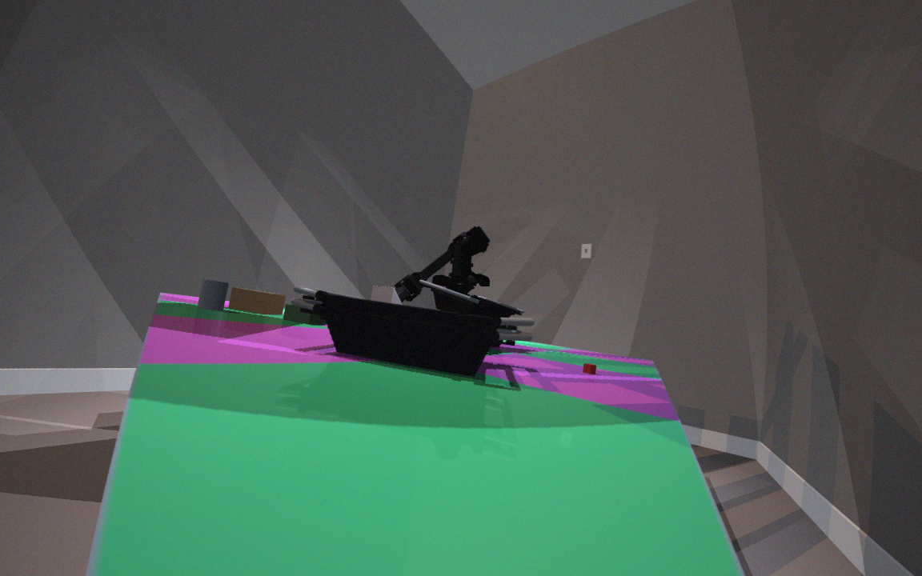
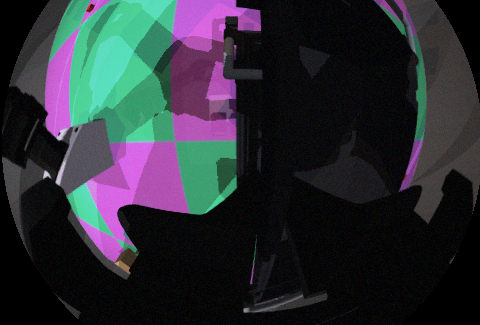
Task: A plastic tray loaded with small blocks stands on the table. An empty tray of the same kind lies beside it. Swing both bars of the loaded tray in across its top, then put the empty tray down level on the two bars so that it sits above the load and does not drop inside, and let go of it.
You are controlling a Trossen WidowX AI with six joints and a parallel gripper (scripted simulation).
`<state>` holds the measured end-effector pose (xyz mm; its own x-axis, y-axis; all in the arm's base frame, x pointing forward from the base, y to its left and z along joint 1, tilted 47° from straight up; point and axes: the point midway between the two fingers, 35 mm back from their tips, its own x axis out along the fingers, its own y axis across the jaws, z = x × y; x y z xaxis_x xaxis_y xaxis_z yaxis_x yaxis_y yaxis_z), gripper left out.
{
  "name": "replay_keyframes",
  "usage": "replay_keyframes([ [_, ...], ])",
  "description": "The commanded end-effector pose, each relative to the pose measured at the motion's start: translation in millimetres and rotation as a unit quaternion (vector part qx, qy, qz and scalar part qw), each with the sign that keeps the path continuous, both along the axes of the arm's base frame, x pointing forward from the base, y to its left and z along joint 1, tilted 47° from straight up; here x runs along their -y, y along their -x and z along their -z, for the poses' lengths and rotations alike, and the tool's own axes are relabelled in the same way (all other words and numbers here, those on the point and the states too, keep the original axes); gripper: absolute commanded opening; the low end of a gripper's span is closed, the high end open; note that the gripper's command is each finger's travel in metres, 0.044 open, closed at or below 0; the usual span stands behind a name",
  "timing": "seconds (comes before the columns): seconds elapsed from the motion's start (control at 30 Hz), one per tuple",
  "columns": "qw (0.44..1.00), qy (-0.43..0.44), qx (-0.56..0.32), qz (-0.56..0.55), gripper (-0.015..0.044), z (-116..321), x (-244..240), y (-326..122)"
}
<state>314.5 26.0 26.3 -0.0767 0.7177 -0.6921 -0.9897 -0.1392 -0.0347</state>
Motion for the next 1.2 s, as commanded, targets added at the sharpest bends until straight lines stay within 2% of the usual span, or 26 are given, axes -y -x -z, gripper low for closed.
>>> replay_keyframes([
  [0.0,1.000,0.003,-0.014,-0.009,0.0000,3.3,-5.5,6.2],
  [1.17,1.000,0.001,-0.007,-0.005,0.0000,4.3,-5.3,5.0],
])
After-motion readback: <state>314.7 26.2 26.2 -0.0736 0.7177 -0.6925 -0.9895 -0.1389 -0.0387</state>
